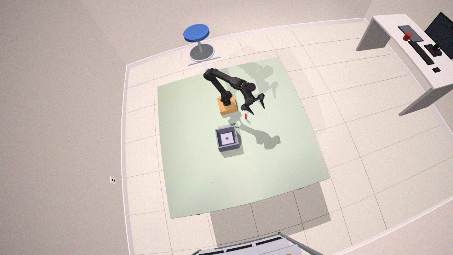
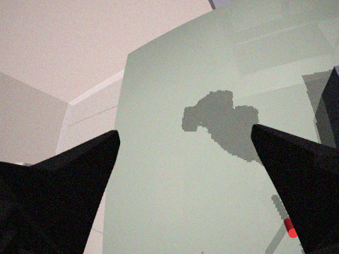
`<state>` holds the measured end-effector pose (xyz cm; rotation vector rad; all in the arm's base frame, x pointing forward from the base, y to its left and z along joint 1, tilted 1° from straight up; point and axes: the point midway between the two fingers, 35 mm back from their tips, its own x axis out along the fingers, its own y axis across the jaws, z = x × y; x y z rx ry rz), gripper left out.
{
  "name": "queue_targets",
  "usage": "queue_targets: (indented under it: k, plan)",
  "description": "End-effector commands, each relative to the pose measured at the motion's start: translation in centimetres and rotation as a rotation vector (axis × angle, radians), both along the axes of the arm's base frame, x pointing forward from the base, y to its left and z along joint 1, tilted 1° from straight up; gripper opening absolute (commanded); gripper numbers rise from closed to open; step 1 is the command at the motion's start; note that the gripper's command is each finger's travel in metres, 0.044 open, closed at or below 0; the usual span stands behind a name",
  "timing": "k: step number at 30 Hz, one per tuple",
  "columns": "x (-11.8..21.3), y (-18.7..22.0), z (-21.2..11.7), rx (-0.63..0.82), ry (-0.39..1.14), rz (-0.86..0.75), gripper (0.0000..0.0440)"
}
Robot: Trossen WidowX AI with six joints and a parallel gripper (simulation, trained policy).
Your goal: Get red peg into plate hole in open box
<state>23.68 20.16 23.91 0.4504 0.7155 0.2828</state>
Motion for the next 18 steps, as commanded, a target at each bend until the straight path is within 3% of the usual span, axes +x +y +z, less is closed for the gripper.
queue_targets:
  k: [1, 18]
  plan:
    - [-0.3, -1.1, -3.5, -0.057, 0.129, -0.049, 0.0440]
    - [-3.9, -6.6, -13.0, -0.210, 0.617, -0.363, 0.0440]
